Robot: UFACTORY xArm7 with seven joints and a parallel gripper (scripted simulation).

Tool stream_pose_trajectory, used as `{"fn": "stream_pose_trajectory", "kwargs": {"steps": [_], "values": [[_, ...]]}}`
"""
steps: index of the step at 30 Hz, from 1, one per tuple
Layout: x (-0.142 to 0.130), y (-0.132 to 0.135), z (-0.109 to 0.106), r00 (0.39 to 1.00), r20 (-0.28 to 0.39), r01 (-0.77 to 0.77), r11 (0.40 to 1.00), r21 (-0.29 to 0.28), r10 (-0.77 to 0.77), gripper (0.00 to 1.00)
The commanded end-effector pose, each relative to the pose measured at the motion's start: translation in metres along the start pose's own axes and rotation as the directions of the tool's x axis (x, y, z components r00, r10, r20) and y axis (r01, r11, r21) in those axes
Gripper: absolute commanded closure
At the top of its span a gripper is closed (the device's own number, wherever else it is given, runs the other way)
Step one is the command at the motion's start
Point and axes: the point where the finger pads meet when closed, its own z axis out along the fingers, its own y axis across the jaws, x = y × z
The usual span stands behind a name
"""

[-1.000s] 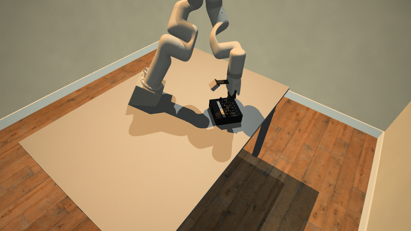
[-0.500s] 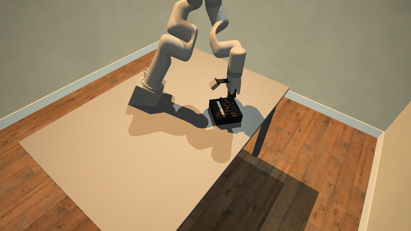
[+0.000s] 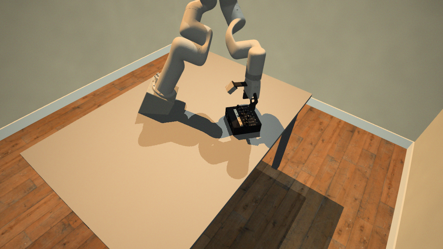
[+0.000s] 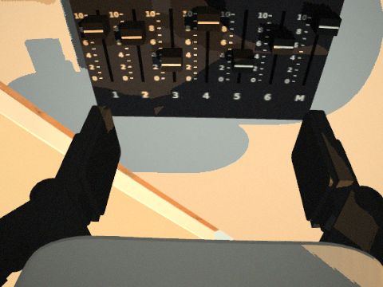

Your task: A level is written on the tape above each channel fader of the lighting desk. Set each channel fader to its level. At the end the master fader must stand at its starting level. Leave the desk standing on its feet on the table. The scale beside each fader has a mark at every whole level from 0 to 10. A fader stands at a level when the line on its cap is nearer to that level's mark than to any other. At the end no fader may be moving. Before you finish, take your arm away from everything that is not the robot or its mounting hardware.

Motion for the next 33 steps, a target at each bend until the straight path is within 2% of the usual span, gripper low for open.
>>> {"fn": "stream_pose_trajectory", "kwargs": {"steps": [1,4,10,14,33], "values": [[-0.001,0.000,-0.016,1.000,0.002,0.000,1.000,0.002,0.000,0.00],[-0.001,0.000,-0.021,1.000,0.002,0.000,1.000,0.002,0.000,0.00],[-0.001,0.000,-0.049,1.000,0.002,0.000,1.000,0.002,0.000,0.00],[-0.001,0.000,-0.060,1.000,0.002,0.000,1.000,0.002,0.000,0.00],[-0.001,0.000,-0.063,1.000,0.002,0.000,1.000,0.002,0.000,0.00]]}}
